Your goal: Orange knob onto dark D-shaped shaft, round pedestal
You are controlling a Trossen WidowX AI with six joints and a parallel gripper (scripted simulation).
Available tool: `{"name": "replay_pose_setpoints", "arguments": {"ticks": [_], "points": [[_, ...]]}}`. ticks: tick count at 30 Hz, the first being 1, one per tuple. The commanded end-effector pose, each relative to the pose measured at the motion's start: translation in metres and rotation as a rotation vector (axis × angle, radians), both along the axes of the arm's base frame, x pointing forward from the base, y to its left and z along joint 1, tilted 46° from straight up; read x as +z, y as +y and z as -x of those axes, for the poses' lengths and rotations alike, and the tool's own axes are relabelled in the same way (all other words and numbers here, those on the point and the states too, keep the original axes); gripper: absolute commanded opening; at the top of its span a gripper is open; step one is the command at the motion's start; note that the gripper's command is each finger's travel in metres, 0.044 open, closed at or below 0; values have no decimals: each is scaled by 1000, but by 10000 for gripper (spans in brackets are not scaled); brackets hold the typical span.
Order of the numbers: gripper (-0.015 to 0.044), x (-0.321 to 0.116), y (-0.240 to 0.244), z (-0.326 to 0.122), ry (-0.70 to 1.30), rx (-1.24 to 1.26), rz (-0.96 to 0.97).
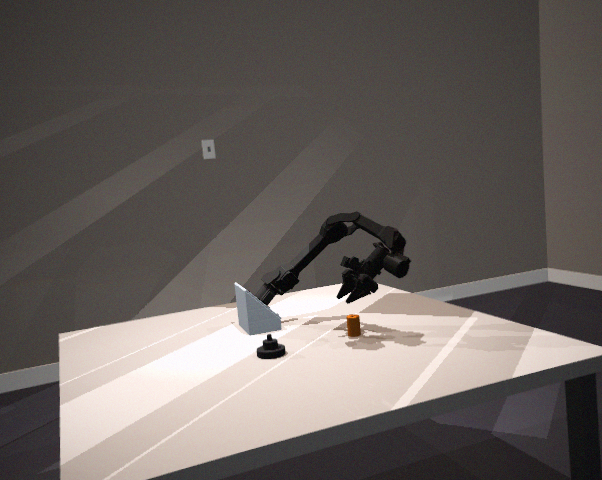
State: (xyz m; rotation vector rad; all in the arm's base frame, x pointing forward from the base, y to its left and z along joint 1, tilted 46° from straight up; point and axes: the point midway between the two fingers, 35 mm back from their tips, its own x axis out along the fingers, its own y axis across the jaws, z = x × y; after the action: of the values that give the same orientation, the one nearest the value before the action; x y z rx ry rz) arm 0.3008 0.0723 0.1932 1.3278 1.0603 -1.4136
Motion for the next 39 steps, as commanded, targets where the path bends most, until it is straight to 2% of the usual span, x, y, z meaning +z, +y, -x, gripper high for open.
{"name": "replay_pose_setpoints", "arguments": {"ticks": [1,6,8,23,31,39], "points": [[440,-5,-6,3,32,-31,-237],[440,9,-11,-2,-58,-68,-715],[440,16,-15,-4,-112,-75,-830],[440,17,-16,-5,-126,-61,-843],[440,17,-16,-5,-379,611,-776],[440,17,-16,-5,-641,1346,-617]]}}
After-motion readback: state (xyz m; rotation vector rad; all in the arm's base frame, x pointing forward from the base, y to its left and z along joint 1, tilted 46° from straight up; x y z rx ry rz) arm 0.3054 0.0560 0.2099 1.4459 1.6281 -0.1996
